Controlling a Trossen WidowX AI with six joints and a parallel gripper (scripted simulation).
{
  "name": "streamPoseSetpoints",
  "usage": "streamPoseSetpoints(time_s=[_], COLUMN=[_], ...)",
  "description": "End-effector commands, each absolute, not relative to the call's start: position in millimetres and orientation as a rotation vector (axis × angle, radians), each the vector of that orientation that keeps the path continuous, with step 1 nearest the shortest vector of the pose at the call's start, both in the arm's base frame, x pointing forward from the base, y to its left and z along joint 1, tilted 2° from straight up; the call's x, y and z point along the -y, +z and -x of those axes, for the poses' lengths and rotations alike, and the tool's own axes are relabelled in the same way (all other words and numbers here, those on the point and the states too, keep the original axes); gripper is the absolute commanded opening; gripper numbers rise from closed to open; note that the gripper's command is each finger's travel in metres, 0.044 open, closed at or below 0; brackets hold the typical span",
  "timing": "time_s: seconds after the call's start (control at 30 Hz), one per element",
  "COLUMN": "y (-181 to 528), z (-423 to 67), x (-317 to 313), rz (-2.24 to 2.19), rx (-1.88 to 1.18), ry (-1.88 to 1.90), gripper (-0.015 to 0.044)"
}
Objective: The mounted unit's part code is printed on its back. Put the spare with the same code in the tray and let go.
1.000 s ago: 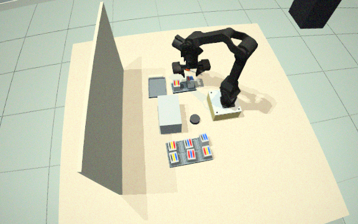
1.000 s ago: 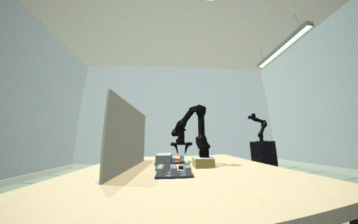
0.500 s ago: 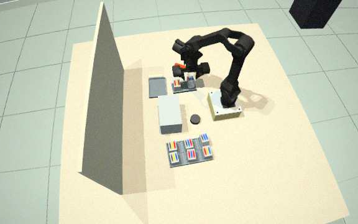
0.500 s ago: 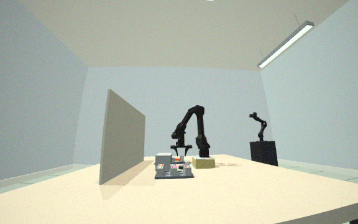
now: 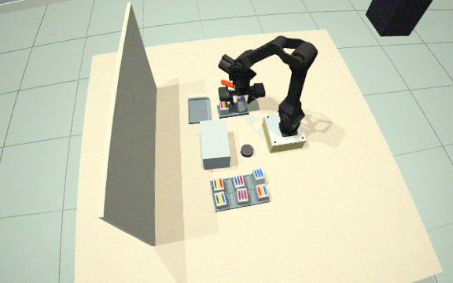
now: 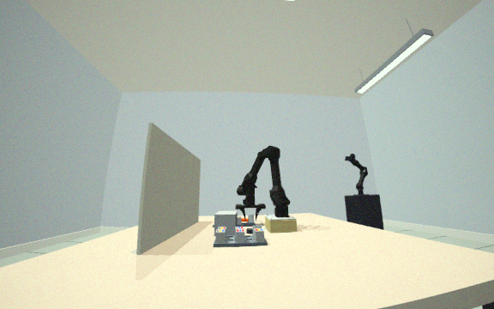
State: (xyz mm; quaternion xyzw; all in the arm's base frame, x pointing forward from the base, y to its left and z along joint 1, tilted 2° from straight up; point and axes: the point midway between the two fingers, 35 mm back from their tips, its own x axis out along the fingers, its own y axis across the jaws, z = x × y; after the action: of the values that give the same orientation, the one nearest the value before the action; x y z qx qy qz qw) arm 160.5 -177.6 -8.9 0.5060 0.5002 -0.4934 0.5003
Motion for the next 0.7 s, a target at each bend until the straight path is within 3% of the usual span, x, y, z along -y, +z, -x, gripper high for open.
streamPoseSetpoints(time_s=[0.0,0.3,0.5,0.67], y=[-17.3,-19.6,-18.3,-18.3], z=[-159.2,-158.9,-159.2,-159.2], x=[176.3,176.0,175.9,175.9], rz=[-1.222,-1.222,-1.224,-1.224], rx=[-1.215,-1.215,-1.214,-1.214], ry=[-1.194,-1.194,-1.193,-1.193], gripper=[0.0300,0.0300,0.0143,0.0109])
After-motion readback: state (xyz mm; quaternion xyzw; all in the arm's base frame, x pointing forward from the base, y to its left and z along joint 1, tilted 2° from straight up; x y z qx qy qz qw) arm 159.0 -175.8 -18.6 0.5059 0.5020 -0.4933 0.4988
